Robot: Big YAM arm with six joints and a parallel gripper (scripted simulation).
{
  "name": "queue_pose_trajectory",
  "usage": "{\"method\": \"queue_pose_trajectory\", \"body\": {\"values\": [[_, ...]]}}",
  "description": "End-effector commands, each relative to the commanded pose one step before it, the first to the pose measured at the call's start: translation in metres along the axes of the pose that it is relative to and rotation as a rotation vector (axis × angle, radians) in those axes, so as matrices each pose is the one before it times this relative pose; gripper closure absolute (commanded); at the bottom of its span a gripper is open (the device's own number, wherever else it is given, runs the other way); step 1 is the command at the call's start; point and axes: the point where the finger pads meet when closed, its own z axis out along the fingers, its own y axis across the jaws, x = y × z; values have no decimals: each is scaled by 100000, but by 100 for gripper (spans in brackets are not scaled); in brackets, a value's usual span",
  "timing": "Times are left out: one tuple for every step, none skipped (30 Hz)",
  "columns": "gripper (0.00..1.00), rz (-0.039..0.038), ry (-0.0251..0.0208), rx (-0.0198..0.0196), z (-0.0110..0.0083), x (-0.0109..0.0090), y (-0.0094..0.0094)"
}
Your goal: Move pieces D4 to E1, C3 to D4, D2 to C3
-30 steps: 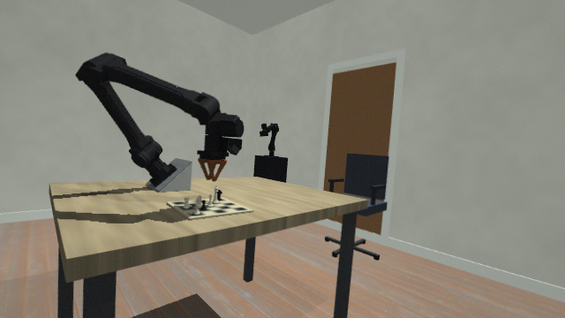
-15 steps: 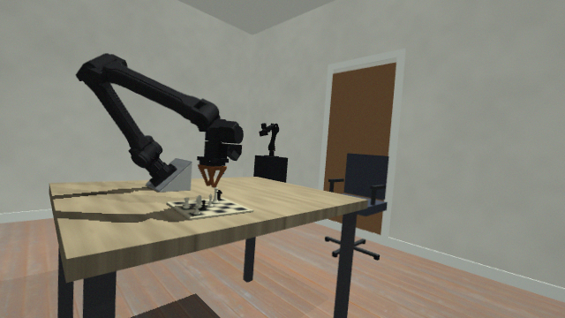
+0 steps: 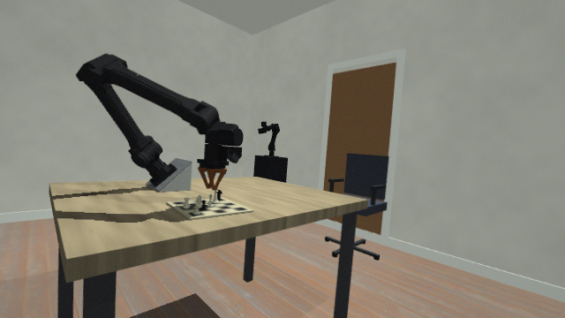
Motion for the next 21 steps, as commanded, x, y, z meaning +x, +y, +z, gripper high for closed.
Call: {"method": "queue_pose_trajectory", "body": {"values": [[65, -486, 336, -1494, 1064, 78, -186], [65, 0, 0, 0, 0, 0, 0], [65, 0, 0, 0, 0, 0, 0], [65, -11, 7, -11, 26, -8, 22], [65, 118, -2, 12, 14, -6, 7], [65, 67, -1, 5, 5, -2, 2], [65, 10, 0, 1, 1, 0, 0], [65, 88, -40, 96, -55, 19, -83], [65, 43, -18, 47, -38, 16, -52], [65, 16, -6, 16, -6, 1, -10], [65, 1, 0, 0, 0, 0, 0], [65, 0, 0, 0, 0, 0, 0], [65, 0, 0, 0, 0, 0, 0], [65, 0, 0, 0, 0, 0, 0], [65, 0, 0, 0, 0, 0, 0], [65, 0, 0, 0, 0, 0, 0], [65, 0, 0, 0, 0, 0, 0], [65, 0, 0, 0, 0, 0, 0], [65, 0, 0, 0, 0, 0, 0], [65, 0, 0, 0, 0, 0, 0], [65, 2, -1, 2, -1, 0, -1]]}}
